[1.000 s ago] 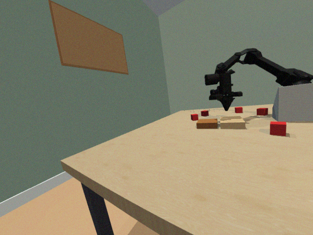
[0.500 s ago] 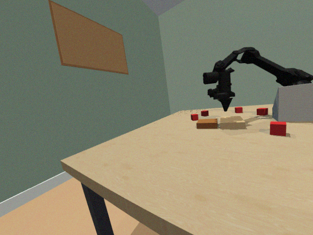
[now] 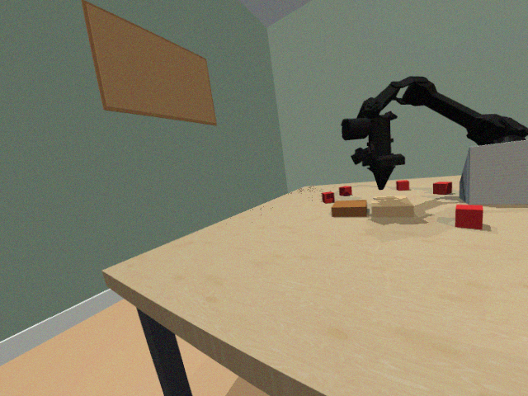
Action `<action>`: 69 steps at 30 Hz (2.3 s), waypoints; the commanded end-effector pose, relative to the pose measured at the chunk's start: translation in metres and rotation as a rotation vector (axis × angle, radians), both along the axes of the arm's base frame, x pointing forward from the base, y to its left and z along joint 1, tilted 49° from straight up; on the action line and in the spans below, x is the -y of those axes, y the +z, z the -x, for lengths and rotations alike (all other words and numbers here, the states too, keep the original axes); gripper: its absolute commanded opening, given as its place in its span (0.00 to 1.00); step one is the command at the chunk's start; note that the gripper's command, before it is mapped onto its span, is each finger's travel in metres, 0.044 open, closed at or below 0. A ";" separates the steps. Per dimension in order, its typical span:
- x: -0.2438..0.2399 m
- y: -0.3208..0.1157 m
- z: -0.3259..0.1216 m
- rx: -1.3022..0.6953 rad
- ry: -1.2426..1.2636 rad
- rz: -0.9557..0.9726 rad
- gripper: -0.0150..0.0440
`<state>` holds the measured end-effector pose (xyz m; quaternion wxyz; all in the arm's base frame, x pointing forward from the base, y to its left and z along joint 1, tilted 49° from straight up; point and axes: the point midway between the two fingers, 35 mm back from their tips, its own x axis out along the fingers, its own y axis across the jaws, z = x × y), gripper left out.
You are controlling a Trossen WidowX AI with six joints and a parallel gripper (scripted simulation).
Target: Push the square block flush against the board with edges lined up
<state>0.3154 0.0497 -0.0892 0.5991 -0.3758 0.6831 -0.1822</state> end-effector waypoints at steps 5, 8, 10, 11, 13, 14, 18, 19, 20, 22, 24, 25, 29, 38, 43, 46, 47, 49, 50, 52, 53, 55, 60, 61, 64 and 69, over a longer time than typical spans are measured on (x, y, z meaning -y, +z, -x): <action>-0.018 -0.019 0.002 -0.215 0.205 -0.006 0.25; -0.023 -0.025 0.004 -0.292 0.273 -0.006 0.25; -0.026 -0.028 0.006 -0.342 0.319 -0.006 0.25; -0.028 -0.030 0.006 -0.368 0.341 -0.006 0.25; -0.031 -0.034 0.008 -0.418 0.387 -0.006 0.25; -0.033 -0.036 0.009 -0.443 0.409 -0.006 0.25; -0.039 -0.043 0.011 -0.544 0.498 -0.005 0.25; -0.040 -0.045 0.012 -0.569 0.520 -0.005 0.25; -0.042 -0.047 0.013 -0.594 0.542 -0.005 0.25; -0.045 -0.050 0.014 -0.644 0.586 -0.005 0.25; -0.047 -0.054 0.016 -0.694 0.631 -0.005 0.25; -0.049 -0.056 0.017 -0.719 0.653 -0.005 0.25; -0.054 -0.063 0.020 -0.819 0.741 -0.005 0.25; -0.063 -0.074 0.026 -0.981 0.881 -0.005 0.25; -0.060 -0.077 0.026 -0.981 0.881 -0.005 0.25; -0.031 -0.104 0.026 -0.982 0.881 -0.003 0.25; -0.024 -0.109 0.027 -0.982 0.880 -0.002 0.25; -0.021 -0.111 0.027 -0.982 0.880 -0.002 0.25; -0.021 -0.111 0.027 -0.982 0.880 -0.002 0.25; -0.021 -0.111 0.027 -0.982 0.880 -0.002 0.25; -0.021 -0.111 0.027 -0.982 0.880 -0.002 0.25; -0.021 -0.111 0.027 -0.982 0.880 -0.002 0.25; -0.017 -0.106 0.026 -0.983 0.880 -0.002 0.25; -0.015 -0.105 0.026 -0.983 0.880 -0.002 0.25; -0.012 -0.101 0.026 -0.983 0.880 -0.002 0.25; -0.006 -0.095 0.026 -0.983 0.879 -0.001 0.25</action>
